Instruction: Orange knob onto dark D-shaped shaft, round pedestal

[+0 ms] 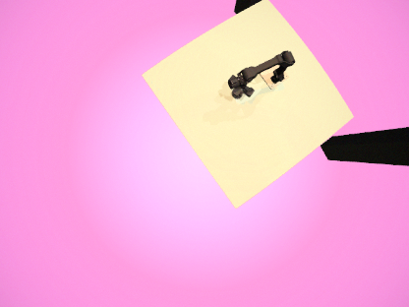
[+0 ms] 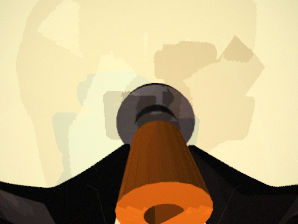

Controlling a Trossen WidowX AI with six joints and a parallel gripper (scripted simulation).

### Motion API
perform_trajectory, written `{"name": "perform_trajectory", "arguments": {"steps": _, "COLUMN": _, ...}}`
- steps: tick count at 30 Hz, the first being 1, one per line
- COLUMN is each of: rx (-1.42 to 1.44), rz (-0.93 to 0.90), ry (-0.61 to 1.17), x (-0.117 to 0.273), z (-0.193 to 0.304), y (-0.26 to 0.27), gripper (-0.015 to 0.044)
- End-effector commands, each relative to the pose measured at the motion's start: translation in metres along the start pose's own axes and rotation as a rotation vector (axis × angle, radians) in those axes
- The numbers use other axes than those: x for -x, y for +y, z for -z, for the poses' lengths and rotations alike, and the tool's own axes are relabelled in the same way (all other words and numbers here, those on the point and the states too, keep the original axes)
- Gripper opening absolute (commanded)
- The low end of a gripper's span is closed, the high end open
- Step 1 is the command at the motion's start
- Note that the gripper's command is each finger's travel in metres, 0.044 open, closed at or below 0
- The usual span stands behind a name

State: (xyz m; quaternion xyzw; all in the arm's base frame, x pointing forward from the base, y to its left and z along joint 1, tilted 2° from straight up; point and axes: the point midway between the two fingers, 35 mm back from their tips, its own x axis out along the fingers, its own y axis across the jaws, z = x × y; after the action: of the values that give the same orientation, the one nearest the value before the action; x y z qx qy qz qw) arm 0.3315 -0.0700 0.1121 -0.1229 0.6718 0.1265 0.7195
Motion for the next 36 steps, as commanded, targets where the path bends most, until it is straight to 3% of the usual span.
{"name": "perform_trajectory", "arguments": {"steps": 1, "rx": 0.002, "rz": -0.005, "ry": -0.002, "x": 0.0029, "z": -0.0014, "y": -0.0001, "gripper": 0.0}}
{"name": "perform_trajectory", "arguments": {"steps": 12, "rx": 0.212, "rz": -0.005, "ry": -0.003, "x": 0.0032, "z": -0.002, "y": -0.0001, "gripper": 0.0}}
{"name": "perform_trajectory", "arguments": {"steps": 36, "rx": 0.212, "rz": -0.005, "ry": -0.002, "x": -0.0006, "z": 0.0005, "y": 0.0018, "gripper": 0.0}}
